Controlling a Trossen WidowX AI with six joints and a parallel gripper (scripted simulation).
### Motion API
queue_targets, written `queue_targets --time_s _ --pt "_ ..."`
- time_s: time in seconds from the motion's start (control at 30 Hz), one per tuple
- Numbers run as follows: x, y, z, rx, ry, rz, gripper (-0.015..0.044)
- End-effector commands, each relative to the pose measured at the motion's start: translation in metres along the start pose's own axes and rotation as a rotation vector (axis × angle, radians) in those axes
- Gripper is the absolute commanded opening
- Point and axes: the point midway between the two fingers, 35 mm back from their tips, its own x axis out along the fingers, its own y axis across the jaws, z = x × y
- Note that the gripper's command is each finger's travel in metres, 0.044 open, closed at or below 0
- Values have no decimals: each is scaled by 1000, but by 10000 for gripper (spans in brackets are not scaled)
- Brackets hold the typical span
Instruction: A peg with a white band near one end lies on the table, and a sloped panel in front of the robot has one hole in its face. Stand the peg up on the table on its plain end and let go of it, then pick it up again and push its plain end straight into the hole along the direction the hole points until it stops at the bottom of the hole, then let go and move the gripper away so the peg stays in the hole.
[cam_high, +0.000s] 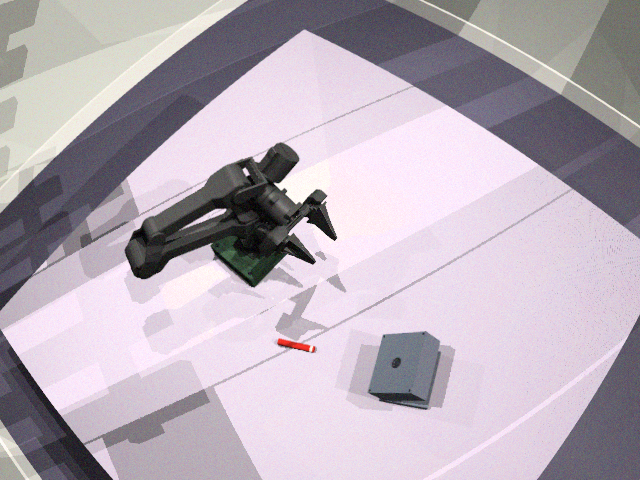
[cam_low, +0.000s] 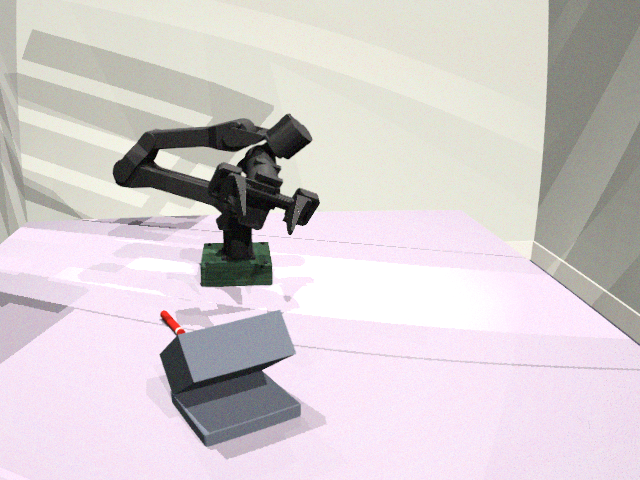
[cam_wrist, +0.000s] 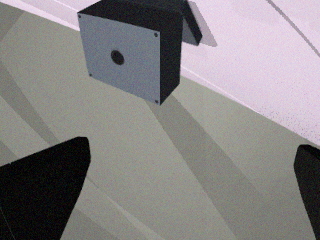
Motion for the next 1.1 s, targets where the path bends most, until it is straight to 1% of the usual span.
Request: queue_targets --time_s 0.0,0.03,0.33,1.07 --pt "0 0 0 2 -1 2 426" --pt "0 1 0 8 -4 6 440" --pt "2 9 -4 150 -52 61 440" --pt "6 21 -7 738 -160 186 440"
